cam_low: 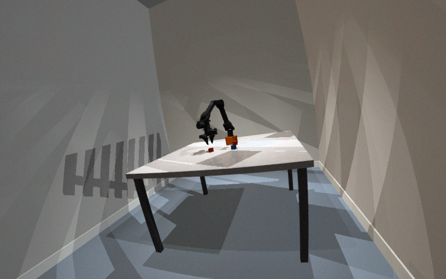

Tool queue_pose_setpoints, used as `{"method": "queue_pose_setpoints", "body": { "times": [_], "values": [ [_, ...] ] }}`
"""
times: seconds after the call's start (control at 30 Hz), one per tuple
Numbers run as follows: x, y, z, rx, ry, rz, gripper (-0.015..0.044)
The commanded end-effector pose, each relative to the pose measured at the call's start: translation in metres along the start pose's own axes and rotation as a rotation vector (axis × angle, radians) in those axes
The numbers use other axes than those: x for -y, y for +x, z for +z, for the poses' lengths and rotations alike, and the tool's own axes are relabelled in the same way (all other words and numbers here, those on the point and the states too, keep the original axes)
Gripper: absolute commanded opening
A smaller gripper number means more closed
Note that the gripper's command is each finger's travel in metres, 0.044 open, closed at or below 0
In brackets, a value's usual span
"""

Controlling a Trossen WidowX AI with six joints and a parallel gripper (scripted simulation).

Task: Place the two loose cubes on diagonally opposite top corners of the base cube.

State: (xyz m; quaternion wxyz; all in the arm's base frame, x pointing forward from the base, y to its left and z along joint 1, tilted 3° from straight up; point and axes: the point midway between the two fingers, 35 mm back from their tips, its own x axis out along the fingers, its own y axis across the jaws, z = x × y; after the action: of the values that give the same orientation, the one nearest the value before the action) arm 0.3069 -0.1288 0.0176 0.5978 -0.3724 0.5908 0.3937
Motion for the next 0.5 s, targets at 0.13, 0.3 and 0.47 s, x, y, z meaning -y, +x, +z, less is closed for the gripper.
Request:
{"method": "queue_pose_setpoints", "body": {
  "times": [0.13, 0.3, 0.47],
  "values": [
    [0.0, 0.021, 0.0, -0.003, -0.007, -0.006, 0.0265],
    [0.0, 0.023, 0.0, -0.003, -0.007, -0.006, 0.0265],
    [0.0, 0.031, 0.0, -0.003, -0.007, -0.006, 0.0265]
  ]
}}
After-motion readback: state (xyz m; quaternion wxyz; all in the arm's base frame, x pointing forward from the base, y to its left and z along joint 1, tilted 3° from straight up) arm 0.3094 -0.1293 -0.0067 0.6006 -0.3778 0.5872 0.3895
